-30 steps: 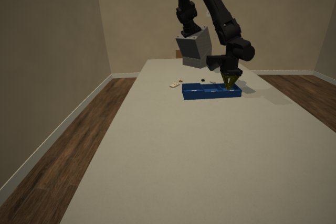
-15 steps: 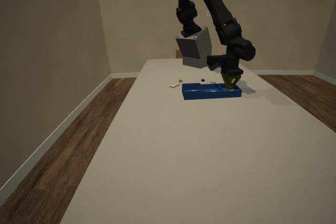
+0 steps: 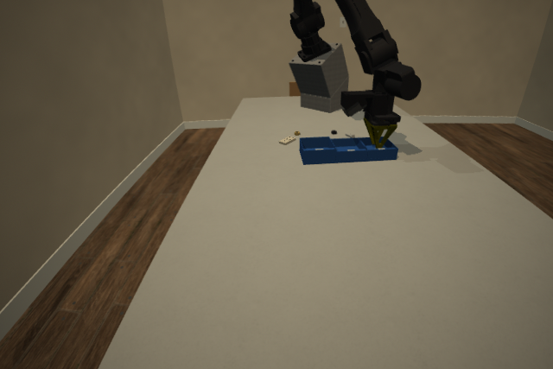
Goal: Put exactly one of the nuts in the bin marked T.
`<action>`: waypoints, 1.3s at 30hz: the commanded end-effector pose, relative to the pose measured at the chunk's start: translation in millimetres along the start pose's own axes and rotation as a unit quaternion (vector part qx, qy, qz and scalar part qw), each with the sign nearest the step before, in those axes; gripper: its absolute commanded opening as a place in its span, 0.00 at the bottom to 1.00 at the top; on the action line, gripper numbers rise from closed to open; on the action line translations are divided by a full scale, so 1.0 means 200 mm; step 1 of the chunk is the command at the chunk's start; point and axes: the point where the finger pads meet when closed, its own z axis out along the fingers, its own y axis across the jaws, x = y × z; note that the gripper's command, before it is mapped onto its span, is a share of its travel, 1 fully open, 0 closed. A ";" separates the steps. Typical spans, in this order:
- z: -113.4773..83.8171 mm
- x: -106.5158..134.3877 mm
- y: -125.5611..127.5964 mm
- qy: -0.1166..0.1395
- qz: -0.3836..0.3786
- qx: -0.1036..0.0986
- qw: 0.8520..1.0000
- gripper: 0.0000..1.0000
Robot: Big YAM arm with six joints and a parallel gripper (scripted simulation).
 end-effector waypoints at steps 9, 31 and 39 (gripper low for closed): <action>-0.11 0.01 0.01 0.001 0.001 -0.006 1.000 0.29; -0.19 -0.02 -0.04 -0.006 0.001 0.014 1.000 0.29; -0.19 -0.01 -0.02 -0.004 0.001 0.008 1.000 0.29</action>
